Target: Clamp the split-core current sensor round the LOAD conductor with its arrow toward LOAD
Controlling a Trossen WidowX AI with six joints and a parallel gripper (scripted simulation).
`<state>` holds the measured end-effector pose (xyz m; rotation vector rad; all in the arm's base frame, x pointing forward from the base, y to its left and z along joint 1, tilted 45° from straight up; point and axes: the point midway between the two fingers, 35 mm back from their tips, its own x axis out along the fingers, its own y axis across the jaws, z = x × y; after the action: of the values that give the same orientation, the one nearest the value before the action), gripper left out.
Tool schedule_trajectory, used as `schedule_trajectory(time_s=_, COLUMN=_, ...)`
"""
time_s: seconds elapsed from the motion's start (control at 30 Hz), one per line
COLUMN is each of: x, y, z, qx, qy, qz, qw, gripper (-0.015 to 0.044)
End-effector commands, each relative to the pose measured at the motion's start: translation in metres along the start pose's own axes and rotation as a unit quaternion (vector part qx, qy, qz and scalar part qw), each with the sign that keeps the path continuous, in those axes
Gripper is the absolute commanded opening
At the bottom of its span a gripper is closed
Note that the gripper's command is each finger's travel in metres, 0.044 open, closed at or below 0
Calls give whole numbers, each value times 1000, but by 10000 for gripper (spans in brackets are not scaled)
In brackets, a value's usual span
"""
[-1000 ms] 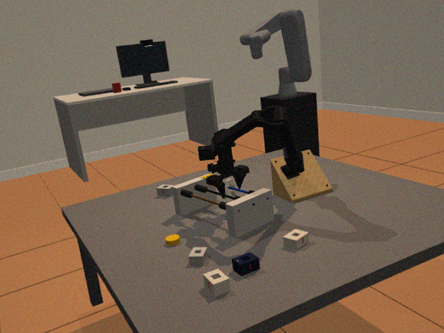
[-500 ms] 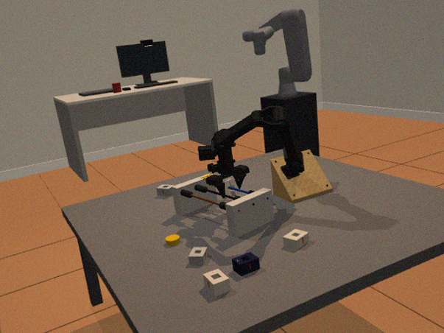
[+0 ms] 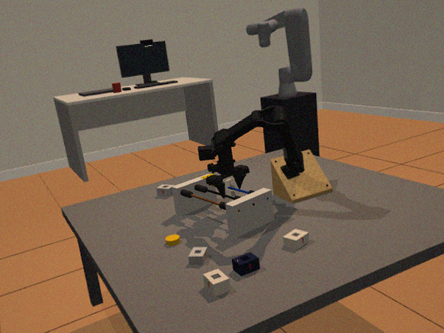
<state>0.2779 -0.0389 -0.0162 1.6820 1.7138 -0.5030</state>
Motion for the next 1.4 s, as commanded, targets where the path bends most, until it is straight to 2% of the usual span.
schedule_trajectory(time_s=0.0, x=0, y=0, z=0, qx=0, qy=0, qz=0, qw=1000, gripper=368)
schedule_trajectory(time_s=0.1, x=-6, y=0, z=1, qx=0, qy=-3, qz=22, qw=1000, gripper=440)
schedule_trajectory(time_s=0.23, x=-26, y=-2, z=6, qx=0, qy=-14, qz=96, qw=995, gripper=440)
schedule_trajectory(time_s=0.73, x=-7, y=2, z=8, qx=0, qy=-15, qz=101, qw=995, gripper=440)
schedule_trajectory(time_s=1.17, x=5, y=8, z=9, qx=-1, qy=-14, qz=190, qw=982, gripper=440)
schedule_trajectory(time_s=1.37, x=3, y=12, z=8, qx=-2, qy=-14, qz=195, qw=981, gripper=440)
